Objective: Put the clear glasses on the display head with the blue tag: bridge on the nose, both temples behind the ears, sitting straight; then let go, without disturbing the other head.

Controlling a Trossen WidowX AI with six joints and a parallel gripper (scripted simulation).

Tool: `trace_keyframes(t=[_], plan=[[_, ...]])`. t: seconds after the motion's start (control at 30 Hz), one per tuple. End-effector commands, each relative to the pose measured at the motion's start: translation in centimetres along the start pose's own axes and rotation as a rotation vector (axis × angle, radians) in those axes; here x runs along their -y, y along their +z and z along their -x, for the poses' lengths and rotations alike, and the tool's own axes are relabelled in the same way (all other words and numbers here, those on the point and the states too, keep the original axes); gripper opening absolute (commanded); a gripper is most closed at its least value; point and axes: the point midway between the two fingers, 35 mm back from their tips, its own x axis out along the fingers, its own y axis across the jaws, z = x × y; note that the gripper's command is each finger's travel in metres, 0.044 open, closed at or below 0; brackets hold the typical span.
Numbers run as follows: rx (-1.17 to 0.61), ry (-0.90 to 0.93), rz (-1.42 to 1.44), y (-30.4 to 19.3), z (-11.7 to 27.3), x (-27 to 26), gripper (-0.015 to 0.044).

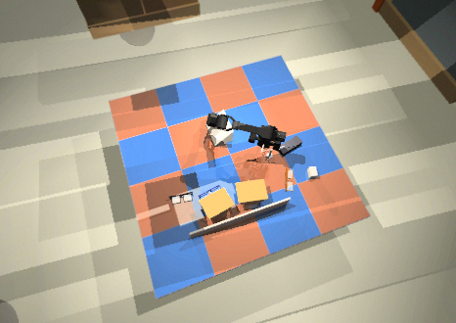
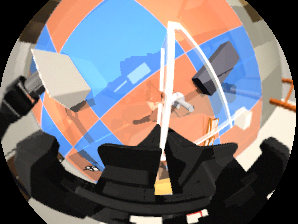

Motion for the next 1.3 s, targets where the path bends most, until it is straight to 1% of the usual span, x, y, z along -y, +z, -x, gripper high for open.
trace_keyframes(t=[0.0, 0.2, 0.57, 1.27], plan=[[0.004, -0.006, 0.022, 0.3, 0.1, 0.5, 0.0], [0.004, -0.006, 0.022, 0.3, -0.8, 0.5, 0.0], [0.002, -0.005, 0.022, 0.3, -5.9, 0.5, 0.0], [0.002, -0.005, 0.022, 1.2, -6.0, -0.2, 0.0]])
